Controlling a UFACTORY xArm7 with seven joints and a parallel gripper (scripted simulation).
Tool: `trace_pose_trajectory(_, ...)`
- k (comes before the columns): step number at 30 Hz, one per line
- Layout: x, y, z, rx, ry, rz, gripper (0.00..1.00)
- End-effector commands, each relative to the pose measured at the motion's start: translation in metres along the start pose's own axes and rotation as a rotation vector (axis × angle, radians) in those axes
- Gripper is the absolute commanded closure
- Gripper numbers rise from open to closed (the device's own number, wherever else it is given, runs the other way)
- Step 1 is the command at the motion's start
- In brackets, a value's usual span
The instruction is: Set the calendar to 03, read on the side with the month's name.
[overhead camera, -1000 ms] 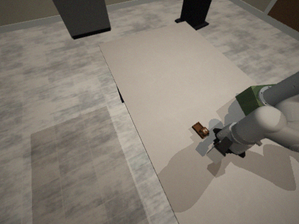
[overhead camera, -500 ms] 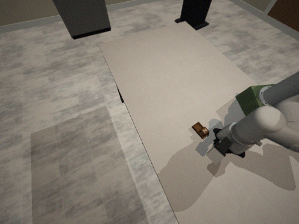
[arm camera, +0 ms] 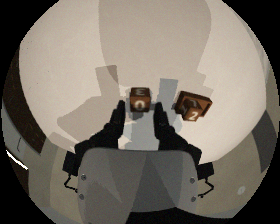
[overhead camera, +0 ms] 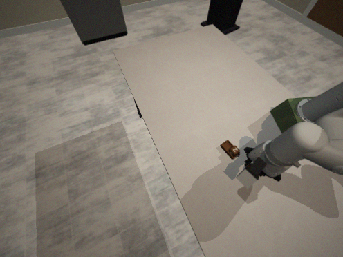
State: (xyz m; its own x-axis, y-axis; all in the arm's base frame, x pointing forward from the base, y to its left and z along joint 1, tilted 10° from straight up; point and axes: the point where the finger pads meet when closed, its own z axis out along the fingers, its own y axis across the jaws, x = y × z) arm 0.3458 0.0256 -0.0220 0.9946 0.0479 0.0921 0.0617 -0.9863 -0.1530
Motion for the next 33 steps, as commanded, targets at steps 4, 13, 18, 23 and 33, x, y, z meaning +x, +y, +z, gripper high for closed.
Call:
trace_pose_trajectory(4,0.0011,0.0001,-0.0006,0.000,0.003,0.000,0.53)
trace_pose_trajectory(13,0.0011,0.0001,-0.0006,0.000,0.003,0.000,0.53)
trace_pose_trajectory(18,0.0011,0.0001,-0.0006,0.000,0.003,0.000,0.53)
trace_pose_trajectory(23,0.0011,0.0001,-0.0006,0.000,0.003,0.000,0.53)
trace_pose_trajectory(33,0.0011,0.0001,0.0022,0.000,0.003,0.000,0.53)
